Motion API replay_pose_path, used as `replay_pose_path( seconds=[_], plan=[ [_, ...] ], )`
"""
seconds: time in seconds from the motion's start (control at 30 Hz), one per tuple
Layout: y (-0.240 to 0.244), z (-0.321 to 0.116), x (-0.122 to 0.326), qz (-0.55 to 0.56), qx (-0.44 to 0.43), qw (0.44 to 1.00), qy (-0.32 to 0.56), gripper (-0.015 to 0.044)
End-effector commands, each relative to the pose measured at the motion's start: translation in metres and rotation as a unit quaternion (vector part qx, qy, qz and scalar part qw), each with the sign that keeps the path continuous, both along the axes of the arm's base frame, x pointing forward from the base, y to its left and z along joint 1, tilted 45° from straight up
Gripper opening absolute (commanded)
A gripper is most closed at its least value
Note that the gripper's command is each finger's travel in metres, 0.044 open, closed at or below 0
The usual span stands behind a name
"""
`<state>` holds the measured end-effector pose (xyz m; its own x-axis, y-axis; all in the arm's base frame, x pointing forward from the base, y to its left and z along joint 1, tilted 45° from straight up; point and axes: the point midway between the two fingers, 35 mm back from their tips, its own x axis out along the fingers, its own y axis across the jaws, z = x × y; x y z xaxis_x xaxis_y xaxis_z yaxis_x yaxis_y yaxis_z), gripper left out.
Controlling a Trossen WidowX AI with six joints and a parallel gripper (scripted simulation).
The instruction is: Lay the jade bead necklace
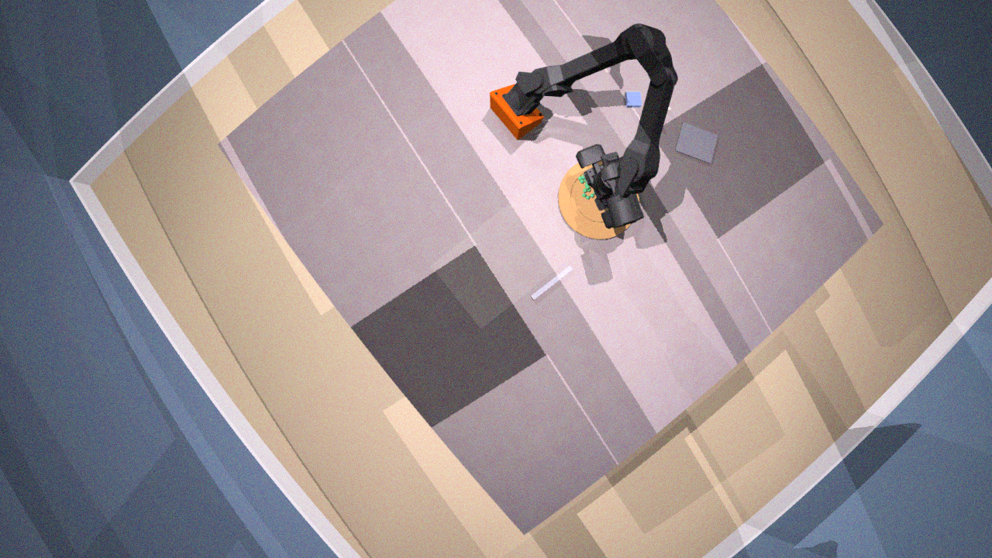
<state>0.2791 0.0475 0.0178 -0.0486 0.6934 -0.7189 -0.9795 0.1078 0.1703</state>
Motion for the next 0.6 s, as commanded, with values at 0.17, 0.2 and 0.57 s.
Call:
replay_pose_path(
  seconds=[0.17,0.2,0.57],
  plan=[
    [0.011,-0.010,-0.004,-0.001,0.003,1.000,0.007,0.0120],
    [0.012,-0.011,-0.004,-0.001,0.003,1.000,0.007,0.0120],
    [0.015,-0.014,-0.004,0.001,0.002,1.000,0.004,0.0015]
  ],
)
